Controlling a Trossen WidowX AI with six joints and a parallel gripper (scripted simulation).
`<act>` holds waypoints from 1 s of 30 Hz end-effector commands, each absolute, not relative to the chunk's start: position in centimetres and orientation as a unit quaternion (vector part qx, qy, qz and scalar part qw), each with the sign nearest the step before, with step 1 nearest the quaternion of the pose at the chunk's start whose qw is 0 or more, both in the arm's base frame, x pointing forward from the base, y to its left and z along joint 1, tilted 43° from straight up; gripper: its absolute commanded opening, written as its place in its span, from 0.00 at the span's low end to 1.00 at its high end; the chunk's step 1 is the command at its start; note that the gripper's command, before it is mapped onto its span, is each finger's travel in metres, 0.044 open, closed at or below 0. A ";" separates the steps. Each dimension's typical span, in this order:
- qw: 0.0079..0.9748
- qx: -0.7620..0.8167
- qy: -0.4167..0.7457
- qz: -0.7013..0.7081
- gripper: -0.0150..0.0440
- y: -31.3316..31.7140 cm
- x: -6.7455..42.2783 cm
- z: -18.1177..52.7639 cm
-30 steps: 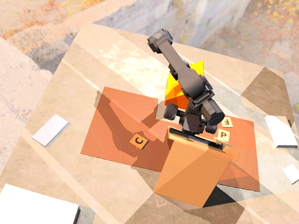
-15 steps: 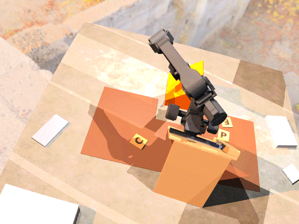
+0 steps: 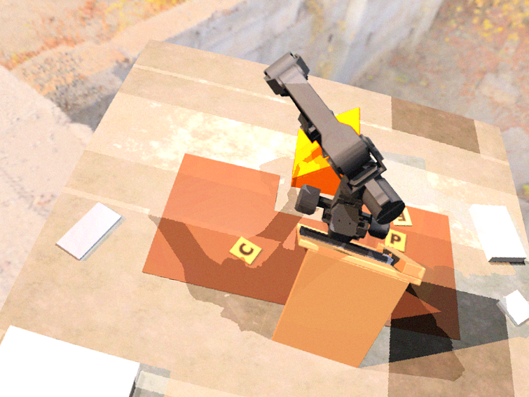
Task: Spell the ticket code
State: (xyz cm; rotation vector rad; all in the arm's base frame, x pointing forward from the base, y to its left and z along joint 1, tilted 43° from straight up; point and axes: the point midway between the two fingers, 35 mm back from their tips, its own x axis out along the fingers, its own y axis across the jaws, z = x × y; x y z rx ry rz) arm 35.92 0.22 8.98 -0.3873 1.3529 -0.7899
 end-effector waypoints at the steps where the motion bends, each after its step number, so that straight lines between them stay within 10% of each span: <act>1: 0.693 -0.171 0.604 -0.354 0.25 0.4 36.1 9.0; 30: 0.693 -0.171 0.604 -0.354 0.25 1.3 35.3 9.0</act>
